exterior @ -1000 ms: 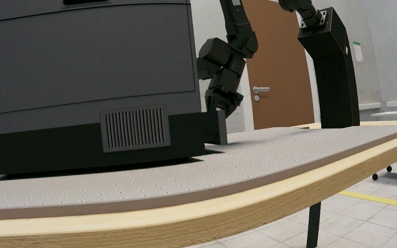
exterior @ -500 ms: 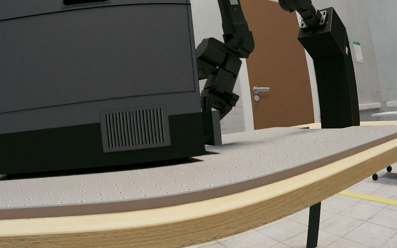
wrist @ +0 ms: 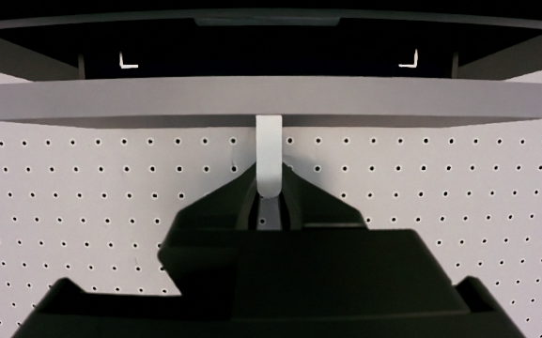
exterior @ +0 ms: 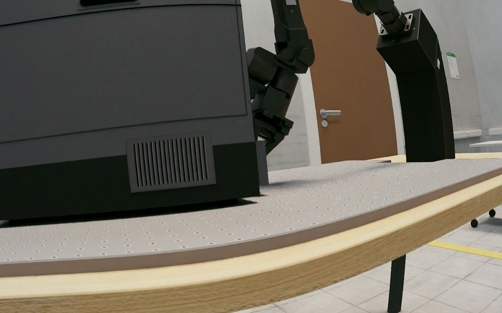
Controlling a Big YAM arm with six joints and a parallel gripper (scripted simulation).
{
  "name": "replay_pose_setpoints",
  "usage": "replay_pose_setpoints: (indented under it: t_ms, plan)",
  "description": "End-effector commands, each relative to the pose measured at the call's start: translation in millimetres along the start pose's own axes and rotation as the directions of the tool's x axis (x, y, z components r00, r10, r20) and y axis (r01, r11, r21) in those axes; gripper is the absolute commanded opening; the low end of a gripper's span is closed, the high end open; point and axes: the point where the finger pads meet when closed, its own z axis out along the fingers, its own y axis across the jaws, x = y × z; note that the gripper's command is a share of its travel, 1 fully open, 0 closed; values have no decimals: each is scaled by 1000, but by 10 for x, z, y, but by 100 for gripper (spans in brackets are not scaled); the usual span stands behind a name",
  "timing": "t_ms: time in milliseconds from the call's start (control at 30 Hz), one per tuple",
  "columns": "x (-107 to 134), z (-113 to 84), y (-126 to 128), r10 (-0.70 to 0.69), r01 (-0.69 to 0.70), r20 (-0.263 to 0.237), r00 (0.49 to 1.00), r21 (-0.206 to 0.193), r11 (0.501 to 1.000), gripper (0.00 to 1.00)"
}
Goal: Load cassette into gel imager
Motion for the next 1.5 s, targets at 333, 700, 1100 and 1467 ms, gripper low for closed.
replay_pose_setpoints:
  t_ms: [333, 700, 1100, 1467]
  plan:
    - [-202, 130, -68, 4, -4, 35, 999, 10, 1000, 8]
    - [-202, 130, -68, 4, -4, 35, 999, 10, 1000, 8]
    - [-202, 130, -68, 4, -4, 35, 999, 10, 1000, 8]
    - [-202, 130, -68, 4, -4, 35, 999, 10, 1000, 8]
